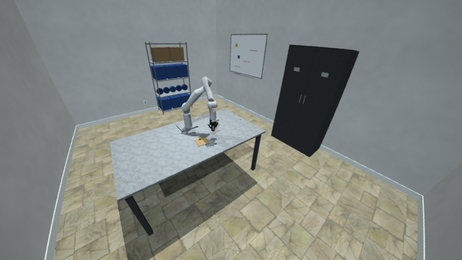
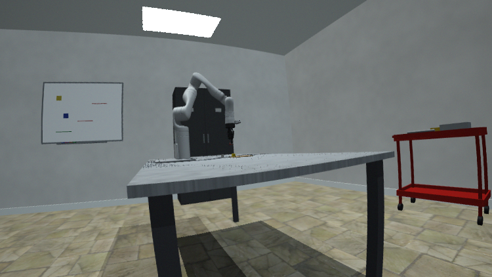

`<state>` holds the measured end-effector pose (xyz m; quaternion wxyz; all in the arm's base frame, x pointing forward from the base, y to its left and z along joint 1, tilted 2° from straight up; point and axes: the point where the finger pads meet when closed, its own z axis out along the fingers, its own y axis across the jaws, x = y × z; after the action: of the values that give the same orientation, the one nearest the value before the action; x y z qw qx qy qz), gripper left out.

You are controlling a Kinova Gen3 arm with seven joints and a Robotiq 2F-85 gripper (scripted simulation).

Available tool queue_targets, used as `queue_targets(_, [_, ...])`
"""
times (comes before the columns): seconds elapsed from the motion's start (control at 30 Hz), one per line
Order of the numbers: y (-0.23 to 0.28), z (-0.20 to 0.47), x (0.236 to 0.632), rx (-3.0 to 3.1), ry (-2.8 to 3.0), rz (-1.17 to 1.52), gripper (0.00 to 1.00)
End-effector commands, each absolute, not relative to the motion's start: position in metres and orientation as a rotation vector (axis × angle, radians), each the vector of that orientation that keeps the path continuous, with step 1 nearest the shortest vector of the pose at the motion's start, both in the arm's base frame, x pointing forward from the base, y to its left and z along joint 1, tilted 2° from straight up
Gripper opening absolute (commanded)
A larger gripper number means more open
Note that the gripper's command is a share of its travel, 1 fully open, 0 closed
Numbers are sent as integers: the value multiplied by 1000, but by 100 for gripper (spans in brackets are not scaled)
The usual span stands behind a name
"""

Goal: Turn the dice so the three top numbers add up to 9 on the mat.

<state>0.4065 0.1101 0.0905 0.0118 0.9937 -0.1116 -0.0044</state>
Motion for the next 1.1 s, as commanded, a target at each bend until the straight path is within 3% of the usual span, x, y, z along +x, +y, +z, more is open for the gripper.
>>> queue_targets(0.0, [111, 90, 406, 3092, -372, -13, 15])
queue_targets(1.07, [140, 112, 406, 3268, -510, -29, 15])
